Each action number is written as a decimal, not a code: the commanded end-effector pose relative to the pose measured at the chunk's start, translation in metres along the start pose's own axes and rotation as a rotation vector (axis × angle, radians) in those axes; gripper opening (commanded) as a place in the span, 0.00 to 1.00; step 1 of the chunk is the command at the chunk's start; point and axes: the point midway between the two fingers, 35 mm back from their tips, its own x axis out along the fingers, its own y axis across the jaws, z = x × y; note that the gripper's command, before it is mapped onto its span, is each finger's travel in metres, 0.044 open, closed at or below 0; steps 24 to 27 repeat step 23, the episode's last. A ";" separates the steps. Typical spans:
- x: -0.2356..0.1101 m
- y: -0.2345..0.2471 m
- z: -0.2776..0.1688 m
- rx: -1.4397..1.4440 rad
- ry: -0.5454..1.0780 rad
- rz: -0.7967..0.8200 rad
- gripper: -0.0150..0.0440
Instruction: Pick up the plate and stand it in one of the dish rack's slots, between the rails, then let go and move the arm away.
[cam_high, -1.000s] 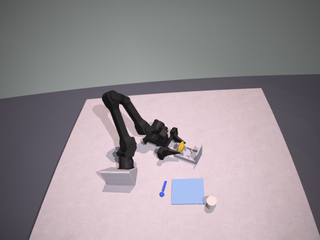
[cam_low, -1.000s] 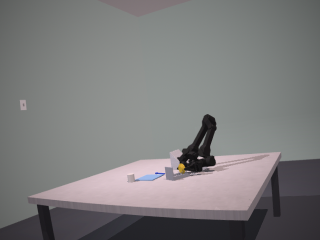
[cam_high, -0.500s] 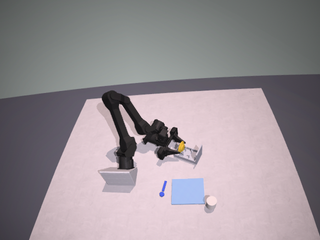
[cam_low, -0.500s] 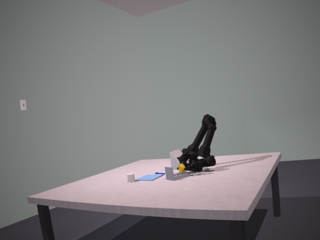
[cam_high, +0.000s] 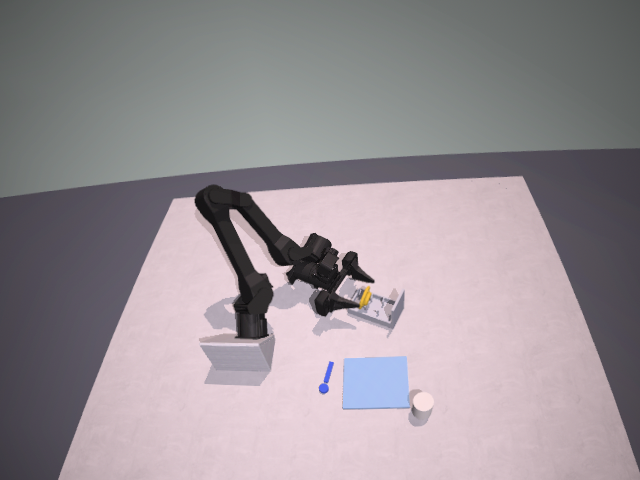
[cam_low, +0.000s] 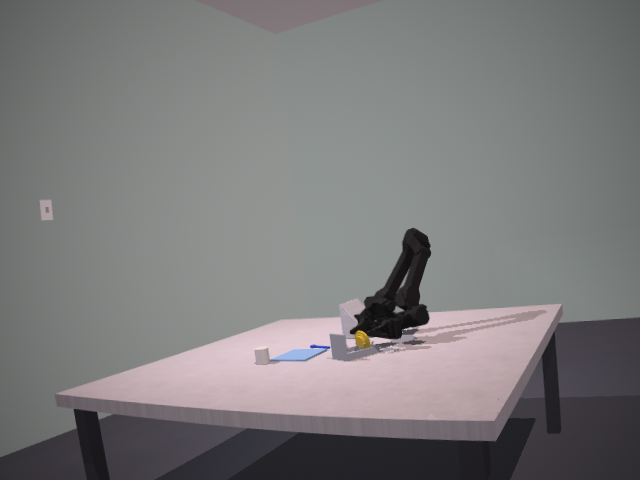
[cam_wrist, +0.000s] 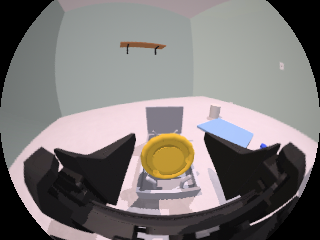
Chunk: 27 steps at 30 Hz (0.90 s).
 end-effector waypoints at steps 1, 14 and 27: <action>0.002 0.008 0.034 0.016 -0.004 0.002 0.93; 0.005 0.003 0.099 -0.054 -0.013 -0.004 0.93; 0.024 -0.017 0.101 -0.293 0.105 -0.153 0.93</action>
